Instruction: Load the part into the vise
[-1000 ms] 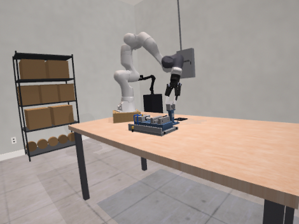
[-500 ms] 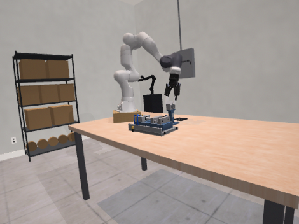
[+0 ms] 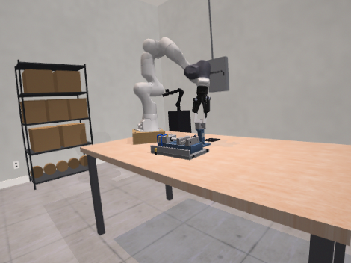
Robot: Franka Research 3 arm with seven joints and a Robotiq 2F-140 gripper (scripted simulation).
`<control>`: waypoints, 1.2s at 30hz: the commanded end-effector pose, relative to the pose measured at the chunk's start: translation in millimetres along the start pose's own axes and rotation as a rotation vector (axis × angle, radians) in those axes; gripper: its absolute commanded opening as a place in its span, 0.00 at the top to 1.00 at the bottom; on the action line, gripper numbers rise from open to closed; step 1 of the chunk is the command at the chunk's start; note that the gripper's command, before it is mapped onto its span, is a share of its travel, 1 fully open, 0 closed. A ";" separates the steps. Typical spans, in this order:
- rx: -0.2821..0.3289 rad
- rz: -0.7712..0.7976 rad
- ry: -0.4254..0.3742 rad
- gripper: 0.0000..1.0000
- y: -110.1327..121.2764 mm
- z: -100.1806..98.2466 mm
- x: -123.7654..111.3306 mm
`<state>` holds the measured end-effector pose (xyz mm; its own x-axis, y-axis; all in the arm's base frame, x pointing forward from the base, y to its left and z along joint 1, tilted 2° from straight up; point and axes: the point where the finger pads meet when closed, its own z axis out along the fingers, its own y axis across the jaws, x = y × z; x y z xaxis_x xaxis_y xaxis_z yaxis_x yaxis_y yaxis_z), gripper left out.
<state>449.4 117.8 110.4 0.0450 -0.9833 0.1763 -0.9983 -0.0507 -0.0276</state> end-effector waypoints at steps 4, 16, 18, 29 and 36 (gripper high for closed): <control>0.004 -0.061 -0.068 0.49 -2.6 -0.5 -1.0; -0.001 -0.061 -0.223 0.49 -2.8 0.1 2.9; -0.002 -0.061 -0.253 0.49 -2.8 0.3 3.7; -0.006 -0.061 -0.395 0.49 -3.0 1.5 7.1; -0.009 -0.061 -0.494 0.49 -3.2 2.6 9.4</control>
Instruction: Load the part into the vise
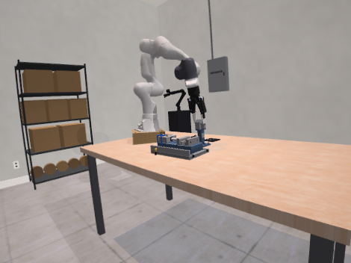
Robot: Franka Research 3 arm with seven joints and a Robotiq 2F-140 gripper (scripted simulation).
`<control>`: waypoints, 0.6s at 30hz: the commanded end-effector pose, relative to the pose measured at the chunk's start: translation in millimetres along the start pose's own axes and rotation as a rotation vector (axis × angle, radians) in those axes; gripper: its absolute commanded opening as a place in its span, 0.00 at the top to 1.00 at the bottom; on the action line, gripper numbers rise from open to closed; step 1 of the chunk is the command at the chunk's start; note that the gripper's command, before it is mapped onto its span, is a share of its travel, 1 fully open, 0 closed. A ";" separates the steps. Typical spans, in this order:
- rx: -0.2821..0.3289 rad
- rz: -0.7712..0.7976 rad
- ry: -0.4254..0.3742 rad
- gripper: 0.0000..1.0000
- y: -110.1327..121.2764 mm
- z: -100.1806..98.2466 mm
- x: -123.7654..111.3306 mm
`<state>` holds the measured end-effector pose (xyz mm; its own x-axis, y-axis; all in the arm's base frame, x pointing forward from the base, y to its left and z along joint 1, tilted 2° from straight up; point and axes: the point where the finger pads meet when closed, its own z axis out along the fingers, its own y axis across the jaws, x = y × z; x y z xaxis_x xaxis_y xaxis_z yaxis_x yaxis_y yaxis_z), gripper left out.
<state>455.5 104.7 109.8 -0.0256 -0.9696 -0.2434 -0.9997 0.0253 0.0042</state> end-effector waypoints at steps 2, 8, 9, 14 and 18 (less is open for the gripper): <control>-0.013 -0.139 -0.087 0.49 2.4 1.0 -2.9; -0.020 -0.139 -0.190 0.49 2.0 1.4 -0.3; -0.022 -0.138 -0.207 0.49 2.0 1.5 0.1; -0.027 -0.138 -0.283 0.49 1.7 2.0 2.0; -0.029 -0.137 -0.309 0.49 1.7 2.2 2.6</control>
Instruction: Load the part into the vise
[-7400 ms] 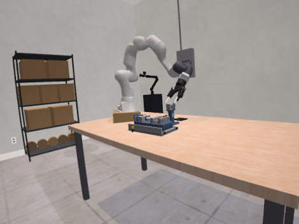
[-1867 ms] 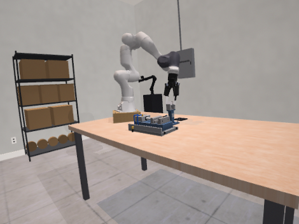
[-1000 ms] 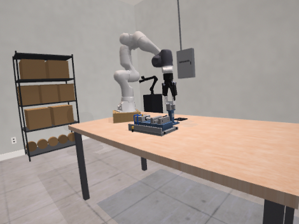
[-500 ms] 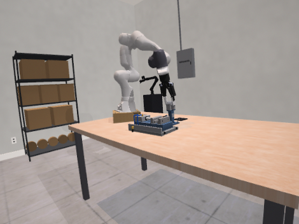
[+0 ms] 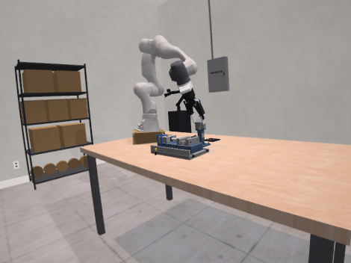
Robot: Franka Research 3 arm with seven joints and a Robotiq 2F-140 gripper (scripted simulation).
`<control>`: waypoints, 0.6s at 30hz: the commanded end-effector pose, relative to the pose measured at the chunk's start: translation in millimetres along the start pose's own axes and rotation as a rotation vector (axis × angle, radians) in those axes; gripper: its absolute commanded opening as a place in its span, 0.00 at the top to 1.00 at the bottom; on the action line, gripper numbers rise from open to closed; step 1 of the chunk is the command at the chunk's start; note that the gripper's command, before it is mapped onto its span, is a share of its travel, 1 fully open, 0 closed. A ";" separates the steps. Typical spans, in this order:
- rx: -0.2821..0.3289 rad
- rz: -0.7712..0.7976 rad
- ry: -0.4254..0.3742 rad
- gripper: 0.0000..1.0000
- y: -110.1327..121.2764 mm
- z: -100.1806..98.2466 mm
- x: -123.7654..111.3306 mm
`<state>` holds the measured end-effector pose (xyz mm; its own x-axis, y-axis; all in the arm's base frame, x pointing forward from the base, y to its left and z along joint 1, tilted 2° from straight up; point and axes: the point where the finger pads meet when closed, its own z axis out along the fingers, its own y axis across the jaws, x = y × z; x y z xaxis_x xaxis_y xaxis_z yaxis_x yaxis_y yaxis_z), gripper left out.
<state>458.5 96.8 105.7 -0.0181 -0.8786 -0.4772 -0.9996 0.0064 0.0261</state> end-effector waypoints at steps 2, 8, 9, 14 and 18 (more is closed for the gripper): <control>-0.018 -0.127 -0.080 0.49 4.6 1.8 -5.1; -0.023 -0.126 -0.142 0.49 4.5 2.0 -3.6; -0.023 -0.126 -0.151 0.49 4.4 2.0 -3.3; -0.026 -0.126 -0.192 0.49 4.3 2.2 -2.3; -0.027 -0.125 -0.206 0.49 4.2 2.3 -2.0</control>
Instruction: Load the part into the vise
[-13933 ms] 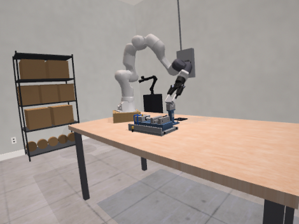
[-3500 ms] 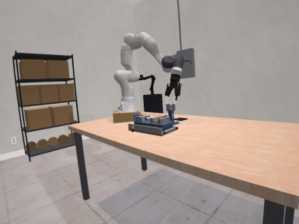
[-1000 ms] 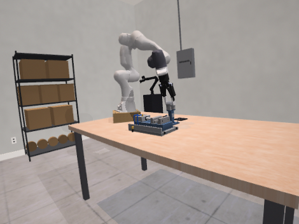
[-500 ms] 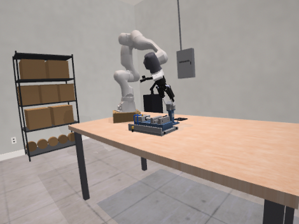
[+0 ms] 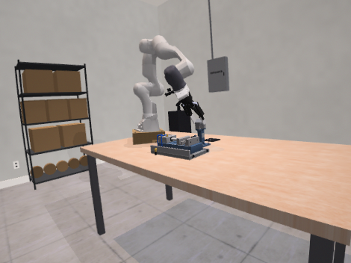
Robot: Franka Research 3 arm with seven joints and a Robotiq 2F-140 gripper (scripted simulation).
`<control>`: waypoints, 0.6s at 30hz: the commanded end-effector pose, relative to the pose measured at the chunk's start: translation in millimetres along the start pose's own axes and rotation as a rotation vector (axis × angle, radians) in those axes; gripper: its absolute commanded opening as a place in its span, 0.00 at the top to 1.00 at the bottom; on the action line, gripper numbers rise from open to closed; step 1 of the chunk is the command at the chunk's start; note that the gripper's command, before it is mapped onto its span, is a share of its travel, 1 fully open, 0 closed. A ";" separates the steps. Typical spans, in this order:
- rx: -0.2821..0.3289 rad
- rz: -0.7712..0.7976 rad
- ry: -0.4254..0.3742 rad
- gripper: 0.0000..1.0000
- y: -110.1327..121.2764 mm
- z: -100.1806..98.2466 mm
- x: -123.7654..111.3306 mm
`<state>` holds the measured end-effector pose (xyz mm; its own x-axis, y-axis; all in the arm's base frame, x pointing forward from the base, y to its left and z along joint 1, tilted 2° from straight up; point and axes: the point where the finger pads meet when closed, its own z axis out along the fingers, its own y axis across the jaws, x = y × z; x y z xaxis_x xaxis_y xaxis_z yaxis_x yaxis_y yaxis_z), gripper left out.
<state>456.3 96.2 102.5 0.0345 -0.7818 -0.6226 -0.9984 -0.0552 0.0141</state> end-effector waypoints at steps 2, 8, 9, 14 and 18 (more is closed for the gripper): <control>-0.008 -0.067 -0.046 0.49 1.9 0.4 -3.8; -0.009 -0.067 -0.079 0.49 1.8 0.5 -3.0; -0.009 -0.067 -0.084 0.49 1.8 0.5 -2.9; -0.010 -0.067 -0.105 0.49 1.8 0.5 -2.3; -0.010 -0.067 -0.112 0.49 1.8 0.6 -2.1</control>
<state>454.8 96.8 101.6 0.0661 -0.7171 -0.6938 -0.9960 -0.0893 -0.0026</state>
